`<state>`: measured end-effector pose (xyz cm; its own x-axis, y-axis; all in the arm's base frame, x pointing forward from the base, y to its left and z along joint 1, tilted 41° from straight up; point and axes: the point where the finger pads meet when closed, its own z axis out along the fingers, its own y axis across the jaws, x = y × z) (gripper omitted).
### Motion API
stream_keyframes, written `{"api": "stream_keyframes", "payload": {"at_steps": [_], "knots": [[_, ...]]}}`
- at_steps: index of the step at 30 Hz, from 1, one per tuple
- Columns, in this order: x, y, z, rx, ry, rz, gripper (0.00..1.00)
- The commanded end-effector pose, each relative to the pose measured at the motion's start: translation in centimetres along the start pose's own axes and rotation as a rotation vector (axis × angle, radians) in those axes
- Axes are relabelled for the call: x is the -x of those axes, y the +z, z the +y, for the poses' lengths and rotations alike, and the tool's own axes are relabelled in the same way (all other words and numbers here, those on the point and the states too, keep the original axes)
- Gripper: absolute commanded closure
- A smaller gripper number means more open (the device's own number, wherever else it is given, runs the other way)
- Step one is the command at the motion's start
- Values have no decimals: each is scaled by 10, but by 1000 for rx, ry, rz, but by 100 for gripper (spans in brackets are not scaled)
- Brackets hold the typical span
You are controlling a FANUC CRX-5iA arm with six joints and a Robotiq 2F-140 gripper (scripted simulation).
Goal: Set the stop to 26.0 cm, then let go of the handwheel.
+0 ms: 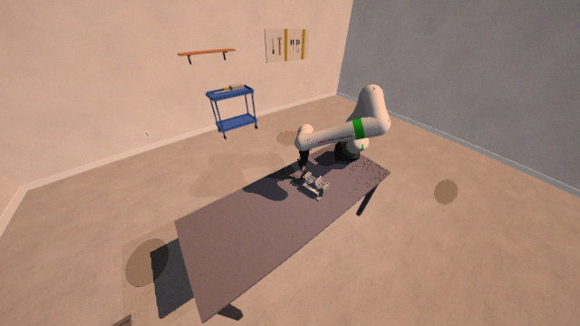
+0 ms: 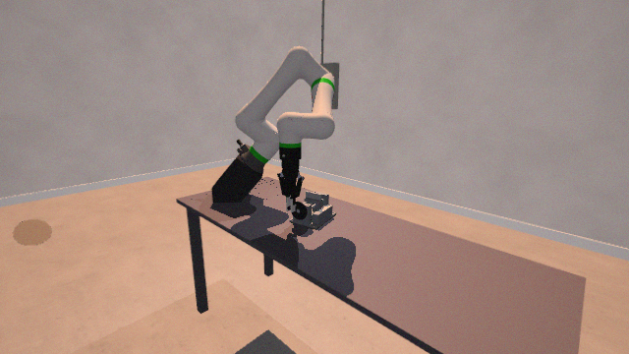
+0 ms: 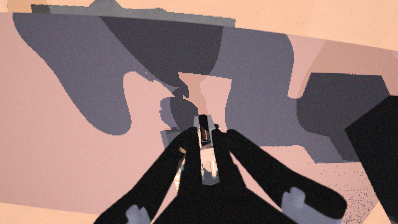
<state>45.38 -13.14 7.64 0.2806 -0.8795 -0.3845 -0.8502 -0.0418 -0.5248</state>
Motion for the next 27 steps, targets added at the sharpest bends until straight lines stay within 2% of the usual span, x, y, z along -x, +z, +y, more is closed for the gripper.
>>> {"api": "stream_keyframes", "payload": {"at_steps": [1,27], "knots": [[0,-2,-2,-1,0,0,96],[0,-7,-23,-1,0,0,96]]}}
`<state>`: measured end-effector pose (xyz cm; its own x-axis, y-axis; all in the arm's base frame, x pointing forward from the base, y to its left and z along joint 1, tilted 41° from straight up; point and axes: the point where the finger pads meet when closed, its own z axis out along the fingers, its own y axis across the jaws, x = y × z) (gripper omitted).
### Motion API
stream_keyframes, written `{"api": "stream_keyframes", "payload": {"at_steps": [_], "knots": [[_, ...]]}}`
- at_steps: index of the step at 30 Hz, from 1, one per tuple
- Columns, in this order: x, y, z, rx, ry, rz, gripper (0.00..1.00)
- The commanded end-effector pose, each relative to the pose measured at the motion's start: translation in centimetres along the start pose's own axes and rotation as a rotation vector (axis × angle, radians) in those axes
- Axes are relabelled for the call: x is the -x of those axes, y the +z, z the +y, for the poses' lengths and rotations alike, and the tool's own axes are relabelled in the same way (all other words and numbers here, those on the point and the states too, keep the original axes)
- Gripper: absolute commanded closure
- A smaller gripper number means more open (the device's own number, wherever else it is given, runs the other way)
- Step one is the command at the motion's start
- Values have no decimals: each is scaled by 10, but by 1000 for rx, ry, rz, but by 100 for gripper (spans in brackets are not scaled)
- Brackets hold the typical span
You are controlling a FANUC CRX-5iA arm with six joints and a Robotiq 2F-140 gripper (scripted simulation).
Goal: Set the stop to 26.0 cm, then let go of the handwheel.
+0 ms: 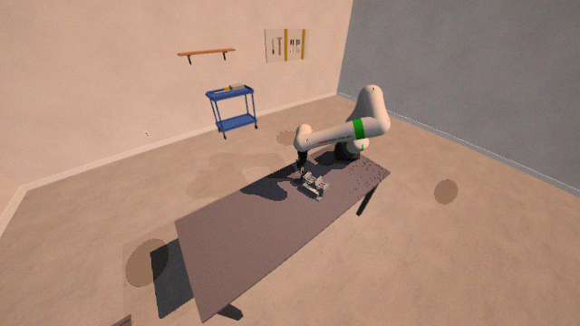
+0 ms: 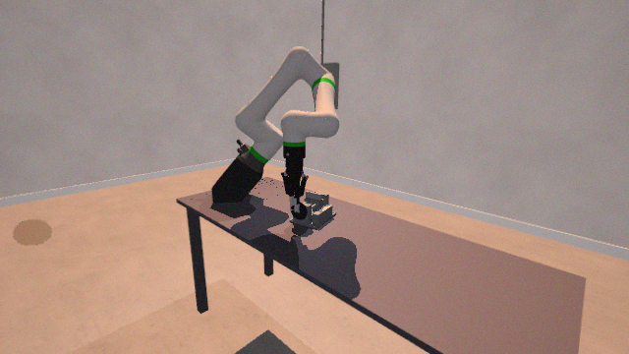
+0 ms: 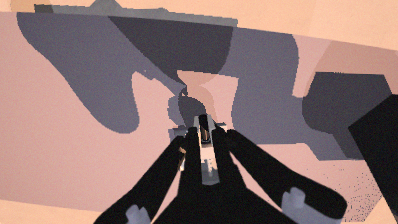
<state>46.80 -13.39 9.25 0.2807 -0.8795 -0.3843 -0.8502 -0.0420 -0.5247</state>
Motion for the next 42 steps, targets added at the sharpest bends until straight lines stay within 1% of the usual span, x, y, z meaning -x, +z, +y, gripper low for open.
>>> {"api": "stream_keyframes", "payload": {"at_steps": [1,21,33,42], "knots": [[0,0,-4,-1,0,0,96],[0,11,-23,-1,0,0,96],[0,31,-30,-1,0,0,96],[0,46,-25,-1,0,0,96]]}}
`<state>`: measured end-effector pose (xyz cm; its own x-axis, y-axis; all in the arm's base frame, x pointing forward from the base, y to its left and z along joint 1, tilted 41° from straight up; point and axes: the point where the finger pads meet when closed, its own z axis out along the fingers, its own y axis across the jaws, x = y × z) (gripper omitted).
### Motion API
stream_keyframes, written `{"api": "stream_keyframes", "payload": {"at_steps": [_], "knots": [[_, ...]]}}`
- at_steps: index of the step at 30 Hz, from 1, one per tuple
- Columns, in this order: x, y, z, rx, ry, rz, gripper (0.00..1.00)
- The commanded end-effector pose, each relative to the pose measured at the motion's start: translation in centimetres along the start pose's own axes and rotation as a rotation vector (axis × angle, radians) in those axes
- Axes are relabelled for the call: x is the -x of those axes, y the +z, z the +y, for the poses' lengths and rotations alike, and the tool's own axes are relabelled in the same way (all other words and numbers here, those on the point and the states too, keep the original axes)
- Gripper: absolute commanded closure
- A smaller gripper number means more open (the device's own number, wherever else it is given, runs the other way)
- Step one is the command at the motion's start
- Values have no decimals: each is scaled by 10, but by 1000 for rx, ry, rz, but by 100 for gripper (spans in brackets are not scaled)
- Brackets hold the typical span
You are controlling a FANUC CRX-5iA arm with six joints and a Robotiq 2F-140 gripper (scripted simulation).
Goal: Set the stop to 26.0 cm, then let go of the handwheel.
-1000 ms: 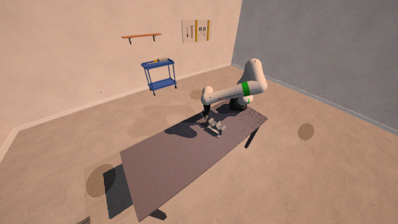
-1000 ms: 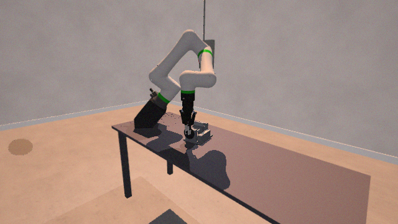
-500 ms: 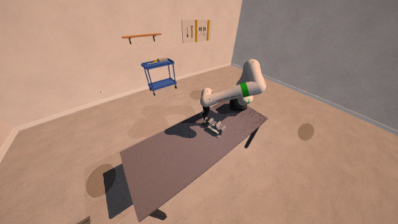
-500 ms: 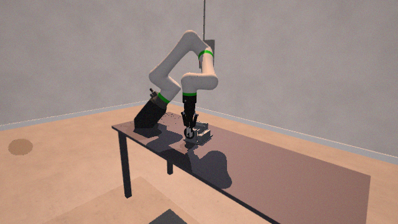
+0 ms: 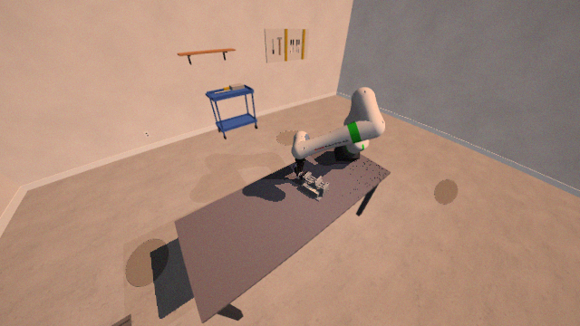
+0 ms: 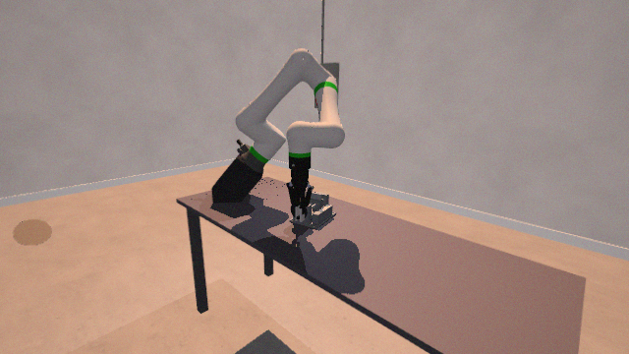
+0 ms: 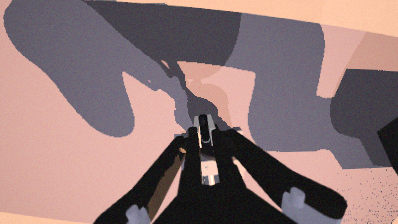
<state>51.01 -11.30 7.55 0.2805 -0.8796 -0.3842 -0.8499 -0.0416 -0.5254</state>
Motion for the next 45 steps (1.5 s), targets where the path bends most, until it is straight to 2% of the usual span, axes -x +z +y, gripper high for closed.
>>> {"api": "stream_keyframes", "payload": {"at_steps": [1,10,20,32,45], "knots": [[0,6,4,0,0,0,96],[0,18,19,0,0,0,96],[0,19,34,0,0,0,96],[0,8,52,0,0,0,96],[0,-19,58,0,0,0,96]]}}
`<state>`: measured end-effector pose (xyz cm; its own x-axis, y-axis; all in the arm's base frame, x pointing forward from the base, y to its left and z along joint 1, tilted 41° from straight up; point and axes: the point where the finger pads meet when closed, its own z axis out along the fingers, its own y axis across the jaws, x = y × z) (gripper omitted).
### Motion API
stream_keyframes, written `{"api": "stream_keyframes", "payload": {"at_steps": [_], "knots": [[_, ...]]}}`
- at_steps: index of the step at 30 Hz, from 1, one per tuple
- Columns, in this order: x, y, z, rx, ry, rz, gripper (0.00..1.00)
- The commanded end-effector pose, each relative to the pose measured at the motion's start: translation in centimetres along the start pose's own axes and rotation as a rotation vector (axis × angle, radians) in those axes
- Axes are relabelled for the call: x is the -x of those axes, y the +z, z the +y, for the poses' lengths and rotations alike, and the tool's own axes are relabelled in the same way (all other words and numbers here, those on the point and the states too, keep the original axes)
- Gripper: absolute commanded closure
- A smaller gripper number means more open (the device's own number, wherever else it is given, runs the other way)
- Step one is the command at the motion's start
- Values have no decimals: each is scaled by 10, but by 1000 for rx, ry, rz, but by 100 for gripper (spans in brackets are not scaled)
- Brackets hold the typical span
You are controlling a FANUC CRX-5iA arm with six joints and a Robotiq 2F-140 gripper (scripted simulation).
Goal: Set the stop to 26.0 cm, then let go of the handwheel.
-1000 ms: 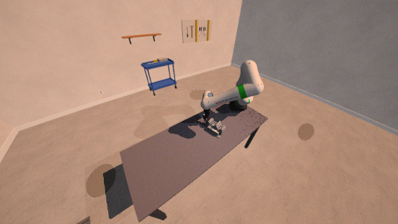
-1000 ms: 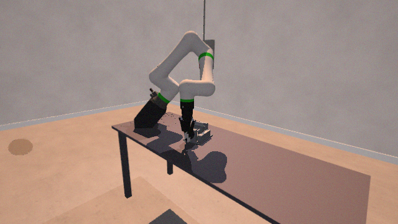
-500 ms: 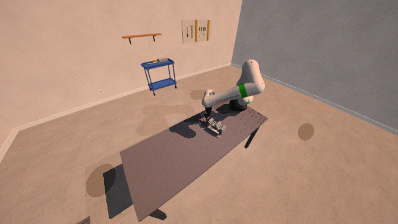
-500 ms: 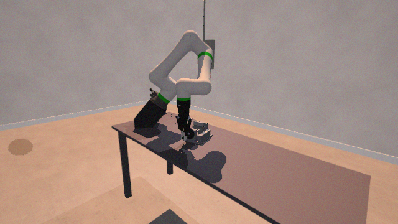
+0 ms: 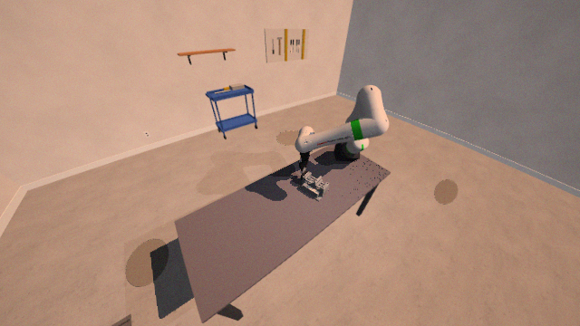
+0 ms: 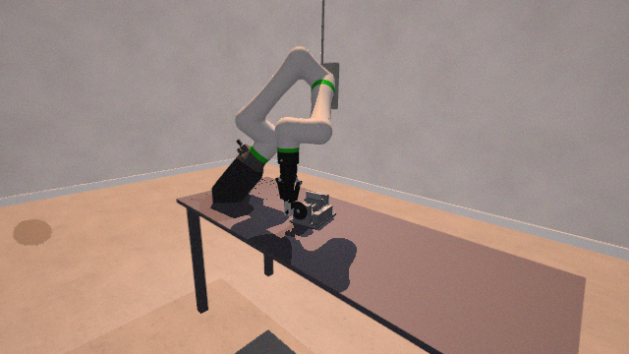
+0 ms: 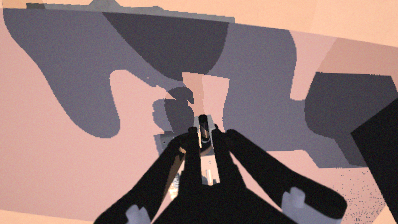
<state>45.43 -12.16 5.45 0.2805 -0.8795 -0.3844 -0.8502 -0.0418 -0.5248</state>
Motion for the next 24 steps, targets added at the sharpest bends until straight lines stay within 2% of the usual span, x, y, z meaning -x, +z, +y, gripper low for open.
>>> {"api": "stream_keyframes", "payload": {"at_steps": [1,12,24], "knots": [[0,-6,-1,-1,0,0,96],[0,-25,-16,-1,0,0,96],[0,-28,-36,-1,0,0,96]]}}
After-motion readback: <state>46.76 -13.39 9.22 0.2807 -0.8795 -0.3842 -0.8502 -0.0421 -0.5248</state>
